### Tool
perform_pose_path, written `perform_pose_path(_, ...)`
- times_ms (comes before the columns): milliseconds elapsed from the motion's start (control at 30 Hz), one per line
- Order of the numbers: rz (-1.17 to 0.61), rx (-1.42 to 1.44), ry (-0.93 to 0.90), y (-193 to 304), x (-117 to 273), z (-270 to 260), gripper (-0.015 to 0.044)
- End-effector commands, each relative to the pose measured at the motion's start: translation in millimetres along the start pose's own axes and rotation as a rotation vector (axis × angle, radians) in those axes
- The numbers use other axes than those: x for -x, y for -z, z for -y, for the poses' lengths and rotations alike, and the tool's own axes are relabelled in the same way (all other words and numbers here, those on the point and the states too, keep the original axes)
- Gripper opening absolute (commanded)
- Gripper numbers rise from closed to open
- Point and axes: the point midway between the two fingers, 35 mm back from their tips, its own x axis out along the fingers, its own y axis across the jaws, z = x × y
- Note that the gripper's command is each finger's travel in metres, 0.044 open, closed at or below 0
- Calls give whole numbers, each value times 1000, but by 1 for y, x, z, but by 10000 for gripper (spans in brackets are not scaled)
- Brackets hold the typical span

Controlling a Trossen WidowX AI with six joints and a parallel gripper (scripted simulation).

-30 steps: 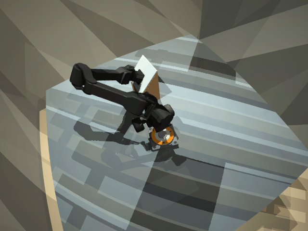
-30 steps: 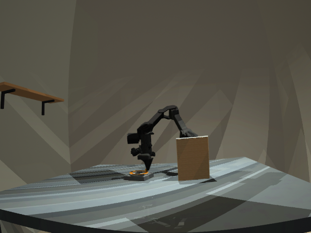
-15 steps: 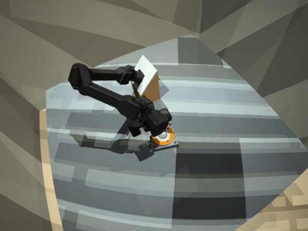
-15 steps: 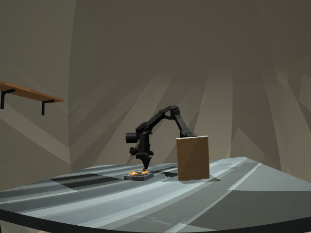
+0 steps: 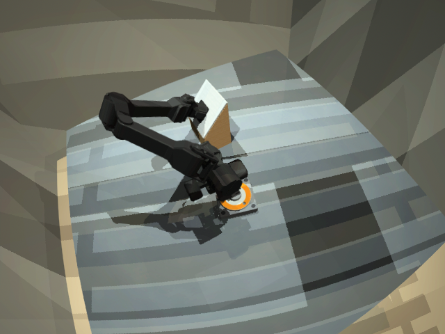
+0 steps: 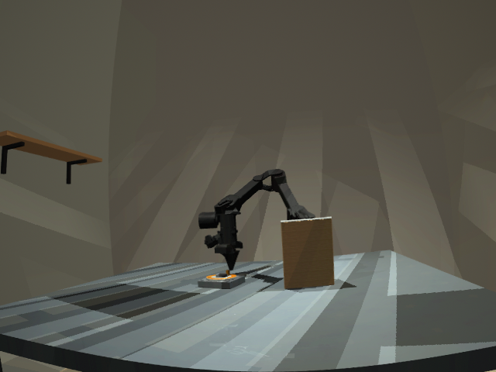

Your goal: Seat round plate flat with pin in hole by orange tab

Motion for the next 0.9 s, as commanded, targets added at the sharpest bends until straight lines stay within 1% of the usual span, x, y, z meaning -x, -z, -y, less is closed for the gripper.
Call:
perform_pose_path(0, -1, 5, 4, -1, 2, 1, 0)
perform_pose_path(333, -1, 5, 3, -1, 43, 0, 0)
perform_pose_path(367, 1, 13, 6, -1, 34, 0, 0)
perform_pose_path(867, 1, 13, 6, -1, 34, 0, 0)
